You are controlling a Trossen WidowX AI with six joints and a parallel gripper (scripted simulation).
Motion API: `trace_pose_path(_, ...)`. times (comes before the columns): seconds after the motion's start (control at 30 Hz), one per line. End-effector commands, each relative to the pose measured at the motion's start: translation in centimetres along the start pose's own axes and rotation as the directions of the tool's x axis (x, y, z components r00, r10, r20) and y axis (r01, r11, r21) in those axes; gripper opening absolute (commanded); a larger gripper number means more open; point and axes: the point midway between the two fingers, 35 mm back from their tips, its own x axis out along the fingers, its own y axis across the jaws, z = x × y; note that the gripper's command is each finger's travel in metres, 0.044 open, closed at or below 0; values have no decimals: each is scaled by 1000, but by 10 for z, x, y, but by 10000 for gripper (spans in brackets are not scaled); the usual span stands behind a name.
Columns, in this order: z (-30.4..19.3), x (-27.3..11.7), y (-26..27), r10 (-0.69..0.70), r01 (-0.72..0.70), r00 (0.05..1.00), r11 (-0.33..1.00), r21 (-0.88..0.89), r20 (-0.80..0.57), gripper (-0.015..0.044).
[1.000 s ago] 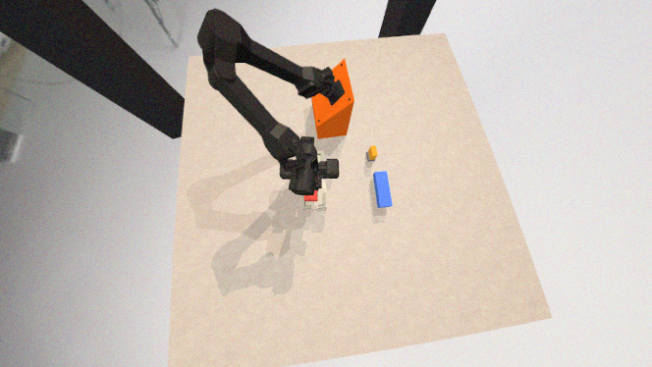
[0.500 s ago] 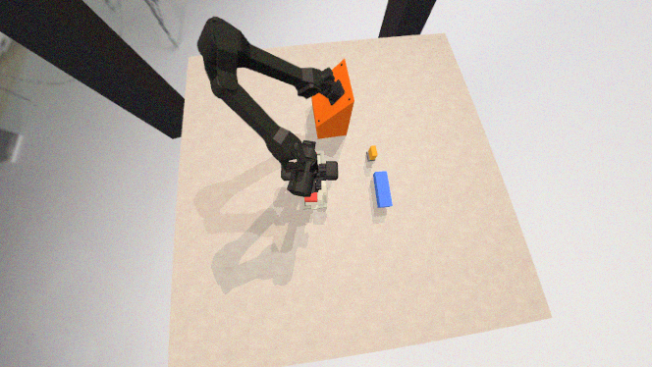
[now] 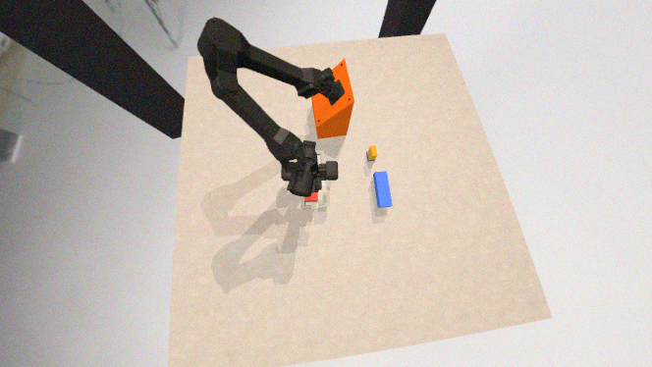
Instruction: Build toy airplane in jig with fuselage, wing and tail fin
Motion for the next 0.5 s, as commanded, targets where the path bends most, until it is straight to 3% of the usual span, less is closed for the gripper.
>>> trace_pose_path(0.0, 0, 0, 0, 0, 0, 1000, 1000, 2, 0, 135)
trace_pose_path(0.37, 0, 0, 0, 0, 0, 1000, 1000, 2, 0, 424)
trace_pose_path(0.47, 0, 0, 0, 0, 0, 1000, 1000, 2, 0, 440)
